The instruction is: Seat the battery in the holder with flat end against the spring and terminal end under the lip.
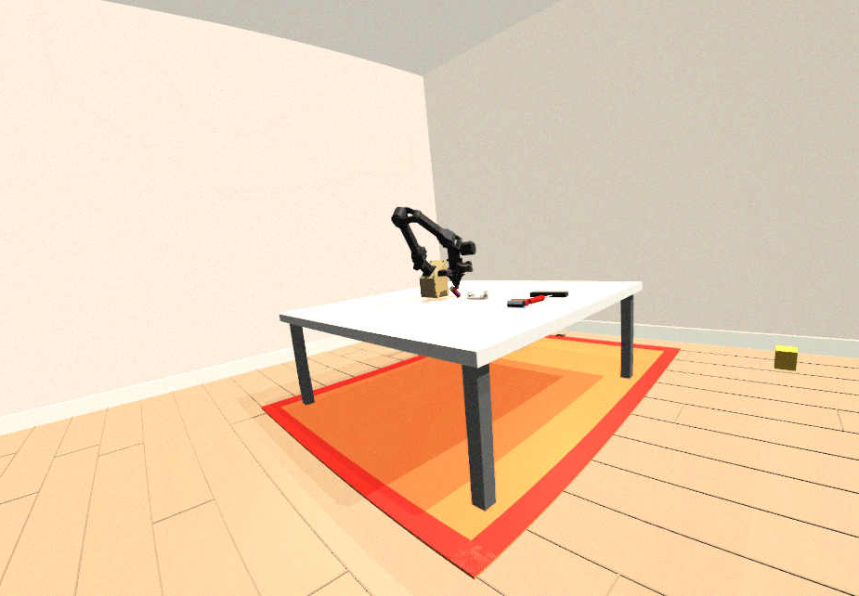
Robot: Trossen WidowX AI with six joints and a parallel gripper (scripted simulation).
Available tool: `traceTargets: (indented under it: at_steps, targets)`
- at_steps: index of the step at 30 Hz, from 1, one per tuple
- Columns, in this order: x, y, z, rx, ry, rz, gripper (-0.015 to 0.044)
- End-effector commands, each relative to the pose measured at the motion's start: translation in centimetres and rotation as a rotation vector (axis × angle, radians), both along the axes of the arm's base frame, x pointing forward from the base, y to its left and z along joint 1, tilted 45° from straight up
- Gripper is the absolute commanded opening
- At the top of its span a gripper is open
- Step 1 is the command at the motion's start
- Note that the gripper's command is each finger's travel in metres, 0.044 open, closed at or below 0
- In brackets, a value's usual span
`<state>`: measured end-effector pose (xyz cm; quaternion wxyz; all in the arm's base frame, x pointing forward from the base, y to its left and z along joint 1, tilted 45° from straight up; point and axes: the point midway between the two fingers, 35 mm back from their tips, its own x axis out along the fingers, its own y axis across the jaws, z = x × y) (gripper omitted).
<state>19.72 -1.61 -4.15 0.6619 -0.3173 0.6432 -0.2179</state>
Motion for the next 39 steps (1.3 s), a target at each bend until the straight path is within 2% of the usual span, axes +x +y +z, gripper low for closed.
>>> traceTargets:
  at_steps: [1, 15, 25, 39]
  targets:
    - [-0.3, -0.5, 0.3, -0.010, 0.006, 0.003, 0.0000]
    - [-0.2, -0.1, 0.5, -0.005, 0.006, -0.001, 0.0000]
    - [-0.9, 5.1, 5.9, -0.006, 0.008, 0.003, 0.0000]
    - [-1.1, 4.8, 5.7, -0.018, 0.020, 0.006, 0.0000]
